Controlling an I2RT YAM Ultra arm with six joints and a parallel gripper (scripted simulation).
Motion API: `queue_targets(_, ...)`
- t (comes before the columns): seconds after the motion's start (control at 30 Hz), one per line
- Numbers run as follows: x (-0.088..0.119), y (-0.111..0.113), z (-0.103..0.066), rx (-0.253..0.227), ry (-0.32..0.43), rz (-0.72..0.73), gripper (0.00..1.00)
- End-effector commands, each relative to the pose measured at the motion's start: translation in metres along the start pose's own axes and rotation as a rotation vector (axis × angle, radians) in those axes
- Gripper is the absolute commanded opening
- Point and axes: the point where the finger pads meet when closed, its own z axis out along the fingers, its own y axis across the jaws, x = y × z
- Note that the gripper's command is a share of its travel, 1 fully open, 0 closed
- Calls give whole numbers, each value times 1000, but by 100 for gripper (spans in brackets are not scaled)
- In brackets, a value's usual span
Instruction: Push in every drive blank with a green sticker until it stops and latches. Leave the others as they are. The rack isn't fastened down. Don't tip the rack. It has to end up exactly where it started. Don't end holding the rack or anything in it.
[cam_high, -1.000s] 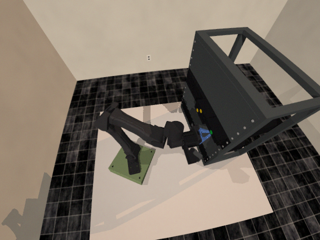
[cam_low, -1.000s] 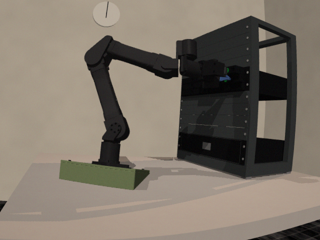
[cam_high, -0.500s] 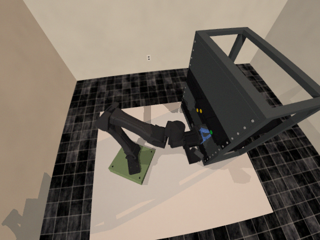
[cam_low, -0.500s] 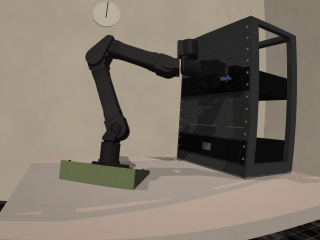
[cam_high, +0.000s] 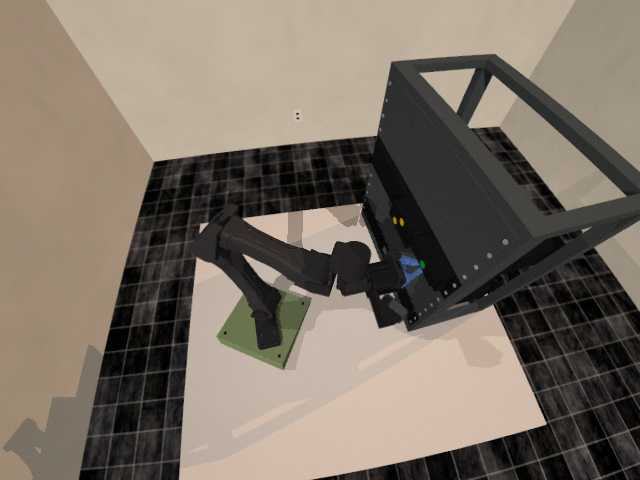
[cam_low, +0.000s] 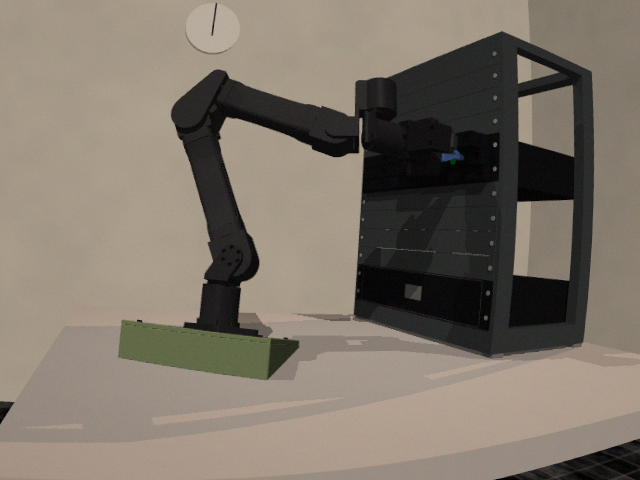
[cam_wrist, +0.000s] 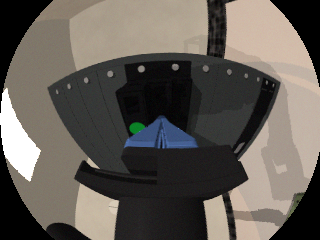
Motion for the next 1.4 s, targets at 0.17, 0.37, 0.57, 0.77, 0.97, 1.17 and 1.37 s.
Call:
queue_targets(0.17, 7, 30, 6, -73, 8, -56, 0)
queue_targets(0.37, 7, 31, 8, -73, 8, -56, 0)
queue_targets(0.57, 8, 31, 9, -73, 8, -55, 0)
queue_targets(0.77, 8, 31, 9, -73, 8, -55, 0)
queue_targets(0.97, 8, 31, 9, -73, 8, -55, 0)
queue_targets(1.17, 8, 31, 9, -73, 8, -55, 0)
queue_targets(1.37, 8, 31, 10, -73, 8, -55, 0)
